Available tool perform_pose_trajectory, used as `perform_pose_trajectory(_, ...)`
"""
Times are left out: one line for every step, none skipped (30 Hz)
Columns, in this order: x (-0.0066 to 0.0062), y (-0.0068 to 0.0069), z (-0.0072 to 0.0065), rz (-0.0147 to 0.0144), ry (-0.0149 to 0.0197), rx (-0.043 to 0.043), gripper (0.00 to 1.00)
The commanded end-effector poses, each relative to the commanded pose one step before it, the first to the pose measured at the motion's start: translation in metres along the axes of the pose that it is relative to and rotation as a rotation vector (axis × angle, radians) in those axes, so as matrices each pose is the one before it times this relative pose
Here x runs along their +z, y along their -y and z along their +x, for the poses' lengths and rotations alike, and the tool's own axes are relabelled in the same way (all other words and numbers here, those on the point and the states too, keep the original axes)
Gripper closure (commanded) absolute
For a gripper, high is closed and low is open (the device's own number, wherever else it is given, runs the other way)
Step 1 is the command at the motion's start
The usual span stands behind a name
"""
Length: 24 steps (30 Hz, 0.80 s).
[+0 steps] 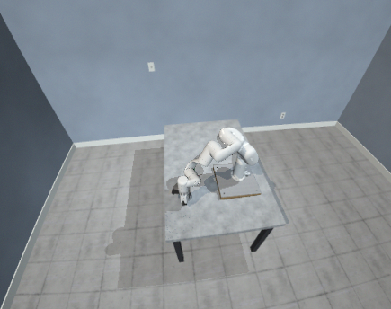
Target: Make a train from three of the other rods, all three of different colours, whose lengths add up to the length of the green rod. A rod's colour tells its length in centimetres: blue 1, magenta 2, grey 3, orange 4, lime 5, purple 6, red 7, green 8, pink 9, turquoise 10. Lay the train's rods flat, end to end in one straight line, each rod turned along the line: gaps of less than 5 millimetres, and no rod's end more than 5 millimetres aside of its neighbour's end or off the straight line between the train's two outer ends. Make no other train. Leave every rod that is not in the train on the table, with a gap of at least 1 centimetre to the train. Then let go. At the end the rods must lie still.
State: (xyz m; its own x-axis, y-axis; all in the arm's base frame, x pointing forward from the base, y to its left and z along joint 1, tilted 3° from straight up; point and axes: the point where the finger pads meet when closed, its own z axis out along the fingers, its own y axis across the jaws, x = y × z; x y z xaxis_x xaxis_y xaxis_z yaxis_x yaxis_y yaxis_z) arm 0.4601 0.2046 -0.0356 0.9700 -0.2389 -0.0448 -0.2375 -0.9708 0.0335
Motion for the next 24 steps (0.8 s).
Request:
perform_pose_trajectory(-0.00177, 0.00103, 0.00133, 0.00279, -0.00360, -0.00001, 0.76)
perform_pose_trajectory(0.00000, 0.00000, 0.00000, 0.00000, 0.00000, 0.00000, 0.76)
perform_pose_trajectory(0.00000, 0.00000, 0.00000, 0.00000, 0.00000, 0.00000, 0.76)
perform_pose_trajectory(0.00000, 0.00000, 0.00000, 0.00000, 0.00000, 0.00000, 0.76)
perform_pose_trajectory(0.00000, 0.00000, 0.00000, 0.00000, 0.00000, 0.00000, 0.76)
perform_pose_trajectory(0.00000, 0.00000, 0.00000, 0.00000, 0.00000, 0.00000, 0.76)
perform_pose_trajectory(0.00000, 0.00000, 0.00000, 0.00000, 0.00000, 0.00000, 0.76)
perform_pose_trajectory(0.00000, 0.00000, 0.00000, 0.00000, 0.00000, 0.00000, 0.76)
perform_pose_trajectory(0.00000, 0.00000, 0.00000, 0.00000, 0.00000, 0.00000, 0.96)
perform_pose_trajectory(0.00000, 0.00000, 0.00000, 0.00000, 0.00000, 0.00000, 0.96)
perform_pose_trajectory(0.00000, 0.00000, 0.00000, 0.00000, 0.00000, 0.00000, 0.96)
perform_pose_trajectory(0.00000, 0.00000, 0.00000, 0.00000, 0.00000, 0.00000, 0.96)
perform_pose_trajectory(0.00000, 0.00000, 0.00000, 0.00000, 0.00000, 0.00000, 0.96)
perform_pose_trajectory(0.00000, 0.00000, 0.00000, 0.00000, 0.00000, 0.00000, 0.96)
perform_pose_trajectory(0.00000, 0.00000, 0.00000, 0.00000, 0.00000, 0.00000, 0.96)
perform_pose_trajectory(0.00000, 0.00000, 0.00000, 0.00000, 0.00000, 0.00000, 0.96)
perform_pose_trajectory(0.00000, 0.00000, 0.00000, 0.00000, 0.00000, 0.00000, 0.96)
perform_pose_trajectory(0.00000, 0.00000, 0.00000, 0.00000, 0.00000, 0.00000, 0.96)
perform_pose_trajectory(0.00000, 0.00000, 0.00000, 0.00000, 0.00000, 0.00000, 0.96)
perform_pose_trajectory(0.00000, 0.00000, 0.00000, 0.00000, 0.00000, 0.00000, 0.96)
perform_pose_trajectory(0.00000, 0.00000, 0.00000, 0.00000, 0.00000, 0.00000, 0.96)
perform_pose_trajectory(0.00000, 0.00000, 0.00000, 0.00000, 0.00000, 0.00000, 0.96)
perform_pose_trajectory(0.00000, 0.00000, 0.00000, 0.00000, 0.00000, 0.00000, 0.96)
perform_pose_trajectory(0.00000, 0.00000, 0.00000, 0.00000, 0.00000, 0.00000, 0.96)
